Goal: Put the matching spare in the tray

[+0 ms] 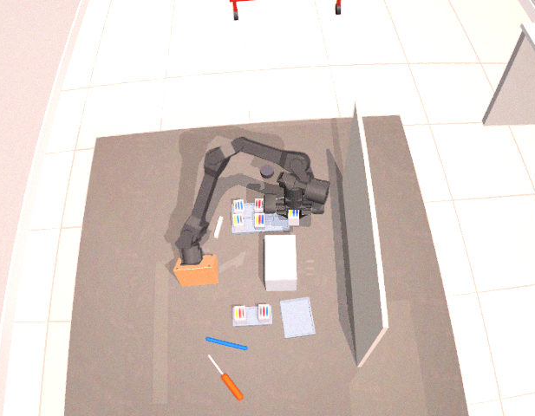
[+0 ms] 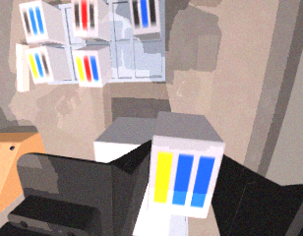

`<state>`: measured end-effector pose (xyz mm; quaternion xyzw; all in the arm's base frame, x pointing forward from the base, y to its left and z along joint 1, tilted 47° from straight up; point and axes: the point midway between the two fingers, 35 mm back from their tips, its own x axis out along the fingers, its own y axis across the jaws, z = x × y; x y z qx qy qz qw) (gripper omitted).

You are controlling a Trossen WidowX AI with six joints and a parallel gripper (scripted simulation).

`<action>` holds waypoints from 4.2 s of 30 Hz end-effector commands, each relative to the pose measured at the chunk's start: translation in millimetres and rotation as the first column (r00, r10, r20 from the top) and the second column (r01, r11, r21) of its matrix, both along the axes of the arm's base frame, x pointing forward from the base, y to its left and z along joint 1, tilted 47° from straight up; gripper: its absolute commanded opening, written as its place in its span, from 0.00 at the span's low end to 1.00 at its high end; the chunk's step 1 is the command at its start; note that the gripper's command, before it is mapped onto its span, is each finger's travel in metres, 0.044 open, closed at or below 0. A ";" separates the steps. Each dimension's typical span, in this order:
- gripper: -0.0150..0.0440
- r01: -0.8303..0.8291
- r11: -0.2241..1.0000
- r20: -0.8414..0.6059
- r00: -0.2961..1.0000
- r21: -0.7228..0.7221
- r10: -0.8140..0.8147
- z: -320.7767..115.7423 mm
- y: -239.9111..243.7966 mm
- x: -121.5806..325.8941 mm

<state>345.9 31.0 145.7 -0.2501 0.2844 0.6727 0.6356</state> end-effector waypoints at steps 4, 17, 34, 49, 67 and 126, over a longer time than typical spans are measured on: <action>0.25 -0.003 1.000 0.014 1.000 -0.014 0.003 -25.0 -29.7 16.5; 0.25 -0.009 1.000 0.015 1.000 -0.024 0.009 -83.5 -88.7 33.1; 0.25 -0.024 1.000 0.017 1.000 -0.013 0.024 -169.2 -162.8 25.9; 0.25 -0.033 0.999 0.021 0.999 0.002 0.033 -215.1 -193.9 10.3; 0.25 -0.032 0.999 0.021 0.999 0.001 0.032 -226.1 -184.5 11.8; 0.25 -0.032 0.999 0.022 0.999 0.001 0.032 -260.2 -151.8 12.2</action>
